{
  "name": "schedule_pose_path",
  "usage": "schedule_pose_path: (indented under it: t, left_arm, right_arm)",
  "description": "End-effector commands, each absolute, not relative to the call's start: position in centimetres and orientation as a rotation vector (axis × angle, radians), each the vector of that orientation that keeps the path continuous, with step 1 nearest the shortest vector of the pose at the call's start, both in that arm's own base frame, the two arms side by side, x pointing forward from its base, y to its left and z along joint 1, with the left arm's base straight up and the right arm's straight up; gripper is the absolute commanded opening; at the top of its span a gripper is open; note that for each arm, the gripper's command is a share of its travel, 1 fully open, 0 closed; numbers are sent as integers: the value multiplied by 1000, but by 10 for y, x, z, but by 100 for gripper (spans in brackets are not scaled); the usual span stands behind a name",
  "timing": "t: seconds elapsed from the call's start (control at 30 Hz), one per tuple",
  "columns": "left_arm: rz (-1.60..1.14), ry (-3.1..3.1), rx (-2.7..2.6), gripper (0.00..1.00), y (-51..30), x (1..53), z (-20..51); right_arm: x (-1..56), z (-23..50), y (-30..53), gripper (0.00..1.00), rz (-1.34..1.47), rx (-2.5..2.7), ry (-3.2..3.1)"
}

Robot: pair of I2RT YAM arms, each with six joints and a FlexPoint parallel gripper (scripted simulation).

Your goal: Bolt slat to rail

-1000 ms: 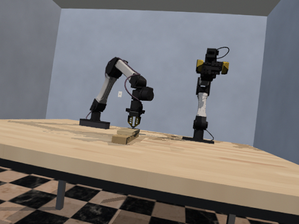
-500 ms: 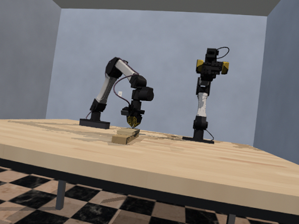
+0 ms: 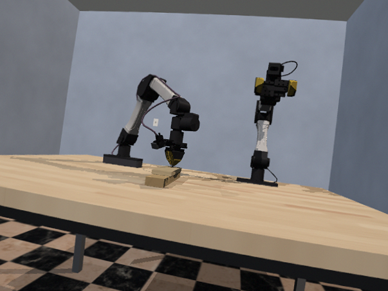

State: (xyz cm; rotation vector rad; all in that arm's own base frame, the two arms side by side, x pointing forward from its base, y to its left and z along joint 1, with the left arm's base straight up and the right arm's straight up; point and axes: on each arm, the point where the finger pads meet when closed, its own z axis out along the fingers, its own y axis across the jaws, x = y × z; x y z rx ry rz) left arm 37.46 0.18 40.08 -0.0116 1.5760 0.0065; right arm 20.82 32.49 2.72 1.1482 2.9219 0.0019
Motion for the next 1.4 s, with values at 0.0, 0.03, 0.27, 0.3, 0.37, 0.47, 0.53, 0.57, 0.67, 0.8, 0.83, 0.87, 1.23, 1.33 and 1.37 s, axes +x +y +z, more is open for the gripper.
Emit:
schedule_pose_path:
  t: [0.0, 0.03, 0.27, 0.3, 0.37, 0.47, 0.53, 0.57, 0.67, 0.8, 0.83, 0.87, 1.23, 1.33, 1.37]
  left_arm:
    - [6, 1556, -8, 100, 1, 373, 408]
    - [6, 1556, -8, 100, 1, 373, 408]
    - [6, 1556, -8, 100, 1, 373, 408]
    - [6, 1556, -8, 100, 1, 373, 408]
    - [6, 1556, -8, 100, 1, 373, 408]
    - [6, 1556, -8, 100, 1, 373, 408]
    - [6, 1556, -8, 100, 1, 373, 408]
    - [6, 1556, -8, 100, 1, 373, 408]
    - [6, 1556, -8, 100, 1, 373, 408]
    - [6, 1556, -8, 100, 1, 373, 408]
    - [6, 1556, -8, 100, 1, 373, 408]
    - [6, 1556, -8, 100, 1, 373, 408]
    - [6, 1556, -8, 100, 1, 373, 408]
    - [6, 1556, -8, 100, 1, 373, 408]
    - [6, 1556, -8, 100, 1, 373, 408]
  right_arm:
    - [210, 25, 326, 14, -24, 1403, 2822]
    - [210, 25, 326, 14, -24, 1403, 2822]
    - [210, 25, 326, 14, -24, 1412, 2817]
    - [210, 25, 326, 14, -24, 1412, 2817]
    - [210, 25, 326, 14, -24, 1412, 2817]
    - [210, 25, 326, 14, -24, 1412, 2817]
    - [210, 25, 326, 14, -24, 1412, 2817]
    - [210, 25, 326, 14, -24, 1412, 2817]
    - [210, 25, 326, 14, -24, 1405, 2821]
    - [211, 30, 327, 14, 11, 1393, 2815]
    - [211, 30, 327, 14, 11, 1393, 2815]
    - [211, 30, 327, 14, 11, 1393, 2815]
    - [210, 31, 327, 36, 19, 1387, 2814]
    - [210, 31, 327, 36, 19, 1387, 2814]
    - [210, 31, 327, 36, 19, 1387, 2814]
